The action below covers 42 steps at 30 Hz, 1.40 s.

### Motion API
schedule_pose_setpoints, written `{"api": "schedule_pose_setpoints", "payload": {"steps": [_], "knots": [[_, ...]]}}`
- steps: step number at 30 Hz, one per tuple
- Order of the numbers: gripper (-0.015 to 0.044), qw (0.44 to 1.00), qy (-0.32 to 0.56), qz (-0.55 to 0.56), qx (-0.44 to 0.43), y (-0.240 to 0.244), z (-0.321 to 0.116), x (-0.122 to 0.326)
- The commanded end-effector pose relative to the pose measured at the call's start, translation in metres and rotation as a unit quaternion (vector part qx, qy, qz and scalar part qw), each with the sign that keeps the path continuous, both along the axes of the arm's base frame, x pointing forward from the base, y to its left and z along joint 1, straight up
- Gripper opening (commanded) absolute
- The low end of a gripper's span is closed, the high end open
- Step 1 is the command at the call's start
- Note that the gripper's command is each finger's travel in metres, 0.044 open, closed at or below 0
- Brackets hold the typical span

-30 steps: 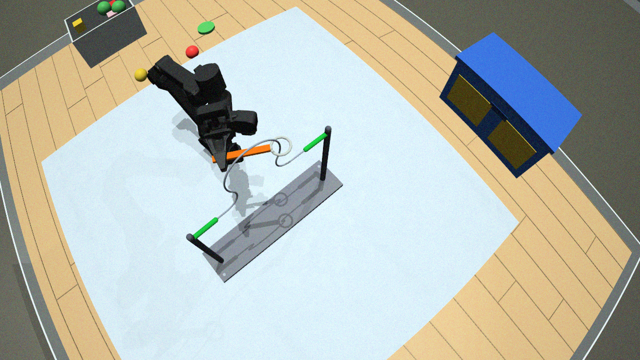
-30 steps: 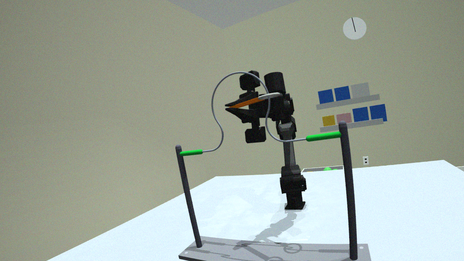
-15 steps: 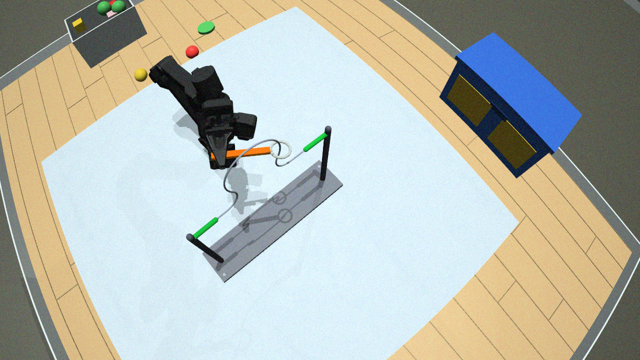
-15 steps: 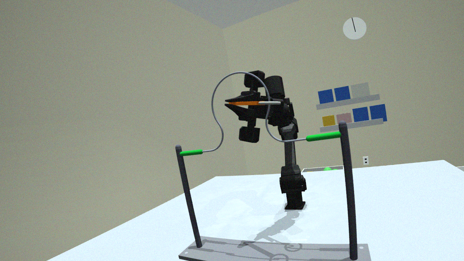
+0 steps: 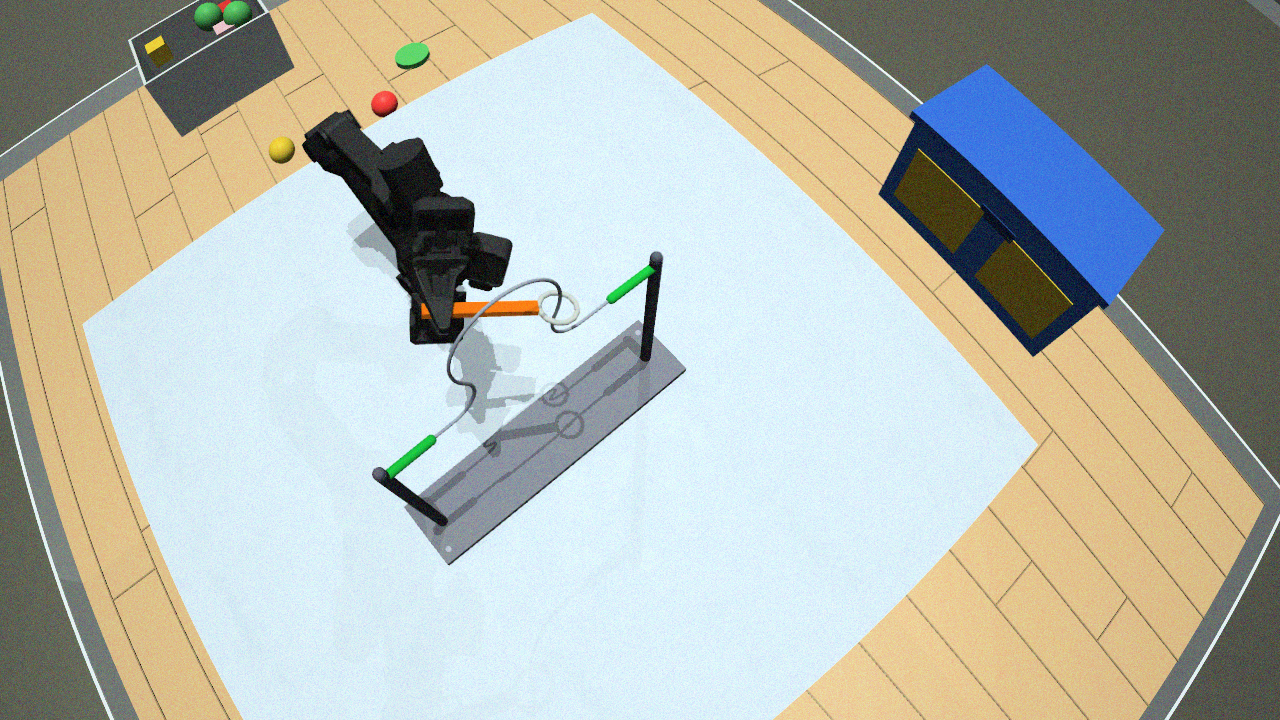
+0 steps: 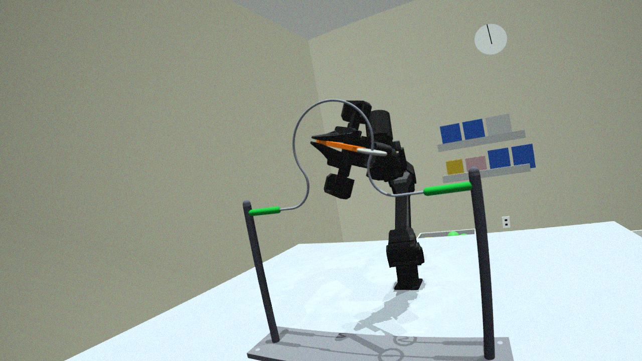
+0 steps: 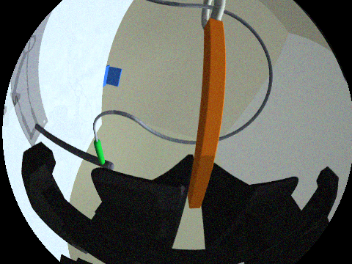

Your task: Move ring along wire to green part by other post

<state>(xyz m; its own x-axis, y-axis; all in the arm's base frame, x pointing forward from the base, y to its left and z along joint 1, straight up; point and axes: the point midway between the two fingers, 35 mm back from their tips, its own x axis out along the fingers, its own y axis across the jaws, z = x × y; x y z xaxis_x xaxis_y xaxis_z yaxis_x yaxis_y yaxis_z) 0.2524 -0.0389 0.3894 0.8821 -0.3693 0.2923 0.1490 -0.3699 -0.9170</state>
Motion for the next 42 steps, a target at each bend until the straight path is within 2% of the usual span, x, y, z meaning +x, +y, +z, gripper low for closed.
{"api": "schedule_pose_setpoints", "payload": {"steps": [1, 8, 19, 42], "knots": [[-0.0150, 1.000, 0.000, -0.001, -0.011, -0.002, -0.003, -0.001], [-0.0150, 1.000, 0.001, -0.002, 0.002, -0.006, -0.012, 0.000], [-0.0150, 0.997, 0.005, -0.001, 0.074, -0.013, -0.036, 0.001], [-0.0150, 0.941, 0.021, 0.002, 0.338, -0.006, -0.113, 0.001]]}}
